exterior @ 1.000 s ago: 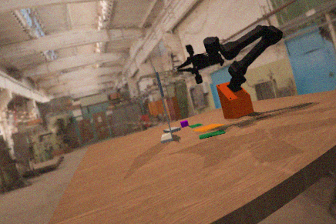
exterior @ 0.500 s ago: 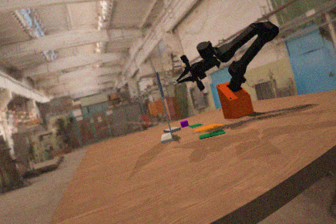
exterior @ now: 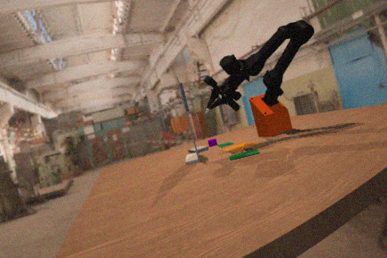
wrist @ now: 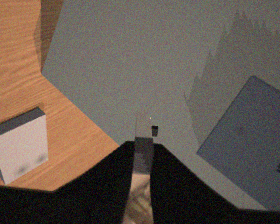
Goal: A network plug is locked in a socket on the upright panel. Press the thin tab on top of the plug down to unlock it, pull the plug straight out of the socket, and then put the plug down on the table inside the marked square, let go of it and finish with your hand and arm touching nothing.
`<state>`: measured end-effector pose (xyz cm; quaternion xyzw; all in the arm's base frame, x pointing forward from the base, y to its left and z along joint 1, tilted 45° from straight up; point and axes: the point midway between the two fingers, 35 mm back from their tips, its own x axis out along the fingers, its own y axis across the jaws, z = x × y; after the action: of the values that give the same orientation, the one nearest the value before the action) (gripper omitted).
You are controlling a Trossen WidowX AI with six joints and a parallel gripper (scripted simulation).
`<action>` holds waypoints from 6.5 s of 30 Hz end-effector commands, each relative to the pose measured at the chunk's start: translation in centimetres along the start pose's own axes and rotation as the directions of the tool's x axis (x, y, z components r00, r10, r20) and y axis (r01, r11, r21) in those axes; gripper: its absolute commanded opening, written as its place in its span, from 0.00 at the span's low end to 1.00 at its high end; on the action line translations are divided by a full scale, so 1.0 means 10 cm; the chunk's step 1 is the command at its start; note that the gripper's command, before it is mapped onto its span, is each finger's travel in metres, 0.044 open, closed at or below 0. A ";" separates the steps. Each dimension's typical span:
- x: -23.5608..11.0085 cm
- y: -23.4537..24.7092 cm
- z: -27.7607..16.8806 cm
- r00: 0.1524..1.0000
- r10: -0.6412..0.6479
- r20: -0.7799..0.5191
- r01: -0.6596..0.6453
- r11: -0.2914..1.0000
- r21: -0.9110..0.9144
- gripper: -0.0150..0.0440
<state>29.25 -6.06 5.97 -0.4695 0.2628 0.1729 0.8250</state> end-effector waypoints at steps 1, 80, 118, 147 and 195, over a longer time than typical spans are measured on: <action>0.05 0.14 0.01 0.997 0.057 0.048 -0.054 0.997 -0.046 0.25; 0.12 1.29 0.43 0.680 0.312 0.664 -0.054 0.924 -0.379 0.25; 0.24 1.46 0.50 0.681 0.312 0.662 -0.055 0.924 -0.379 0.25; 0.26 1.57 0.58 0.679 0.302 0.669 -0.049 0.928 -0.369 0.25; 0.25 1.57 0.56 0.678 0.304 0.669 -0.045 0.926 -0.375 0.52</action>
<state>24.50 6.92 -4.12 -0.4641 -0.0651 0.4641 0.7516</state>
